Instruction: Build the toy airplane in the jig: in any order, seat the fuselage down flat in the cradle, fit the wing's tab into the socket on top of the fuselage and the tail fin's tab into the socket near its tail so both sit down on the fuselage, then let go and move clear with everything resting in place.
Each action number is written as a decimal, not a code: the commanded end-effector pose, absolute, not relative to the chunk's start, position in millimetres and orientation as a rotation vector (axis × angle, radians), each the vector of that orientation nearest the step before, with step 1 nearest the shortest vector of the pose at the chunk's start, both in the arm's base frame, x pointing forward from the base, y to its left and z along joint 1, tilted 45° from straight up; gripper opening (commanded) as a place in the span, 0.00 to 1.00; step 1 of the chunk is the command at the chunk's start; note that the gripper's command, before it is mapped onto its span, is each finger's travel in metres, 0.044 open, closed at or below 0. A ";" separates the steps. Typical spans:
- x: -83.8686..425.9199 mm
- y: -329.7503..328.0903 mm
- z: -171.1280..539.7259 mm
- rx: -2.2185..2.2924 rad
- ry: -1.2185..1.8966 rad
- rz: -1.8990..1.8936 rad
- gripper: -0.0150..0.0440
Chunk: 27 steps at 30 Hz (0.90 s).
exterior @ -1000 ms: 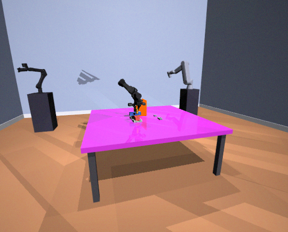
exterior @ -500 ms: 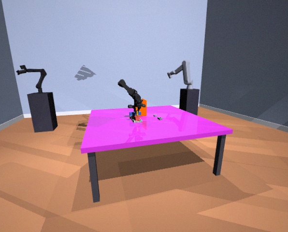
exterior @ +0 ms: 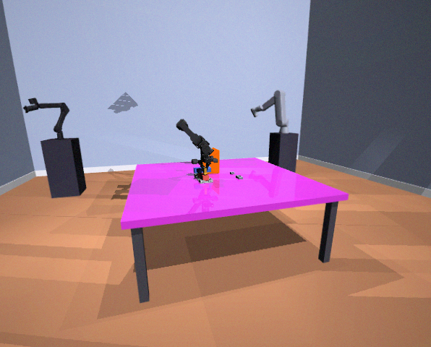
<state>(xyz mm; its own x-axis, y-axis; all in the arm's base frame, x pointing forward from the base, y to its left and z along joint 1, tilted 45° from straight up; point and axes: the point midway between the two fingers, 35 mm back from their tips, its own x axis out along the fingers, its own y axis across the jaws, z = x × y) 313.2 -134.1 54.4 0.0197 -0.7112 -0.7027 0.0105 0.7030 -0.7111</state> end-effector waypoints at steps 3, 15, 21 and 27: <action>312.8 -135.8 52.8 -0.615 1.461 -0.616 0.37; 312.9 -134.4 53.5 -0.616 1.460 -0.617 0.32; 312.9 -134.4 53.5 -0.616 1.460 -0.617 0.30; 312.9 -134.4 53.5 -0.616 1.460 -0.617 0.57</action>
<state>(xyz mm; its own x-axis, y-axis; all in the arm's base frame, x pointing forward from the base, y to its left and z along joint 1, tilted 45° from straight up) 313.2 -134.4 53.7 0.0207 -0.7109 -0.7030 0.0099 0.7032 -0.7109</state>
